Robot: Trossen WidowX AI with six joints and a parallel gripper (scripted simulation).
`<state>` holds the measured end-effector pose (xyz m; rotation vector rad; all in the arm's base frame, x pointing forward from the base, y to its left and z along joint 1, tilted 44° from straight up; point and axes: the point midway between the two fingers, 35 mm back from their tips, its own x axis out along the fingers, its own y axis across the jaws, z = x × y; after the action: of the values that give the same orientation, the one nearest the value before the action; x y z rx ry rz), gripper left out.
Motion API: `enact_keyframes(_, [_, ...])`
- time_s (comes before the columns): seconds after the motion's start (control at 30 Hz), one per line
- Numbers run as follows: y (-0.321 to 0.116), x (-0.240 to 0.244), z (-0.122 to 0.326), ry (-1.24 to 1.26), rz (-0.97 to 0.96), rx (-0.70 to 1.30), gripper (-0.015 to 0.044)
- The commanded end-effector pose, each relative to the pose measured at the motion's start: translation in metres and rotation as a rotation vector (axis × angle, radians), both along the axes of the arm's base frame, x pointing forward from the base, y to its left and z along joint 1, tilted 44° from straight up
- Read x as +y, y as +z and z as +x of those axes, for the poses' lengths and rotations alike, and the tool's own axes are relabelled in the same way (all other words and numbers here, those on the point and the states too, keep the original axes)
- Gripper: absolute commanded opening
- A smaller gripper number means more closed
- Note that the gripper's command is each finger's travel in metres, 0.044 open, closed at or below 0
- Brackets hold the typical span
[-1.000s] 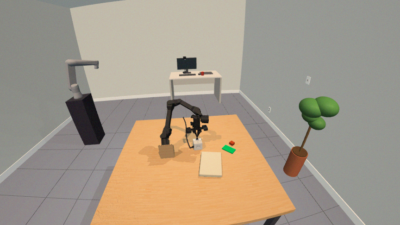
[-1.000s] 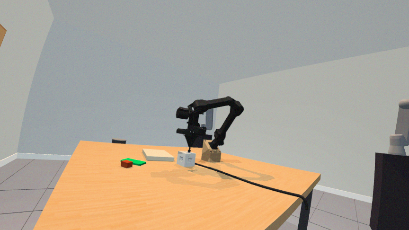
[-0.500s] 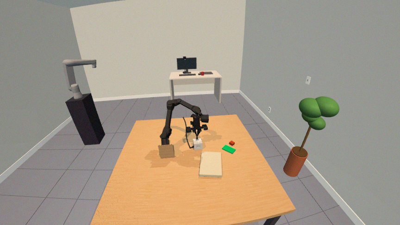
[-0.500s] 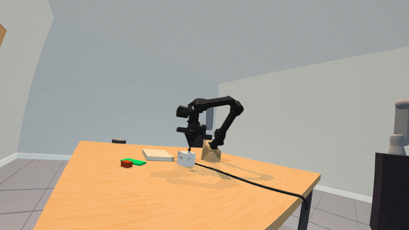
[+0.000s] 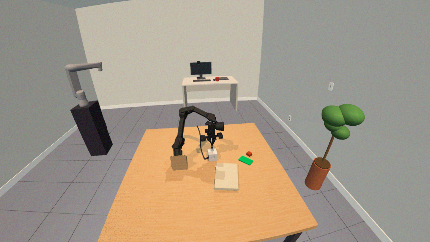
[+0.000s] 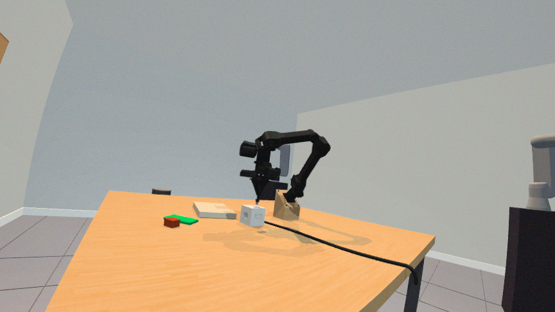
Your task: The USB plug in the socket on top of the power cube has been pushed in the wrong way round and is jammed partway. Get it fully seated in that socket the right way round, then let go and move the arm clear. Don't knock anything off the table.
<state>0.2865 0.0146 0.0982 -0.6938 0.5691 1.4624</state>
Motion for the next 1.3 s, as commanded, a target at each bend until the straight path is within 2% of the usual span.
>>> enact_keyframes(0.0, [0.0023,-0.0021,0.0004,0.004,-0.004,-0.002,0.0000])
enact_keyframes(0.57, [0.0074,-0.0072,-0.0001,-0.018,-0.001,0.018,0.0000])
enact_keyframes(1.27, [0.0067,-0.0065,-0.0003,-0.407,0.024,0.388,0.0000])
